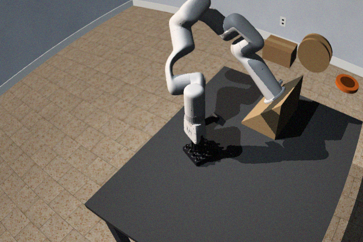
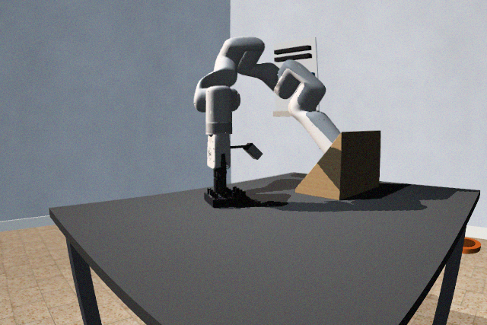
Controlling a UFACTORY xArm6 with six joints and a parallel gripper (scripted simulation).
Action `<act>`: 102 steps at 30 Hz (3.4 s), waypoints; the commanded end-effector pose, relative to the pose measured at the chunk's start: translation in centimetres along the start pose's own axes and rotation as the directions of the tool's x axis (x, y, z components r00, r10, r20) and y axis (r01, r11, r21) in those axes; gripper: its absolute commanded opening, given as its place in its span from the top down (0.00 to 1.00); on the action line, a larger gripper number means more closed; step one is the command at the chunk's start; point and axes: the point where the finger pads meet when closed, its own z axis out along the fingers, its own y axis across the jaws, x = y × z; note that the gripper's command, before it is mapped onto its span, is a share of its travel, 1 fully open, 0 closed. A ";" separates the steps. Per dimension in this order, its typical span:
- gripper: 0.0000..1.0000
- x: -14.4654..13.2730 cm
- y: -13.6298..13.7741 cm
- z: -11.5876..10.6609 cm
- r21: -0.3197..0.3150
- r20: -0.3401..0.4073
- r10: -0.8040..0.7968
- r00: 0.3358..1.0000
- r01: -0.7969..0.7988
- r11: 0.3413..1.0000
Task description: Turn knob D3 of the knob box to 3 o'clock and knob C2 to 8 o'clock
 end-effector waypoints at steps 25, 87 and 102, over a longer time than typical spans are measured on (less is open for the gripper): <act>0.92 -0.1 0.0 -0.1 -0.001 0.002 -0.072 0.997 0.072 0.997; 0.81 -0.1 0.0 -3.7 -0.002 0.002 -0.072 0.997 0.072 0.997; 0.81 -0.1 0.0 -4.0 -0.002 0.002 0.190 0.982 -0.190 0.982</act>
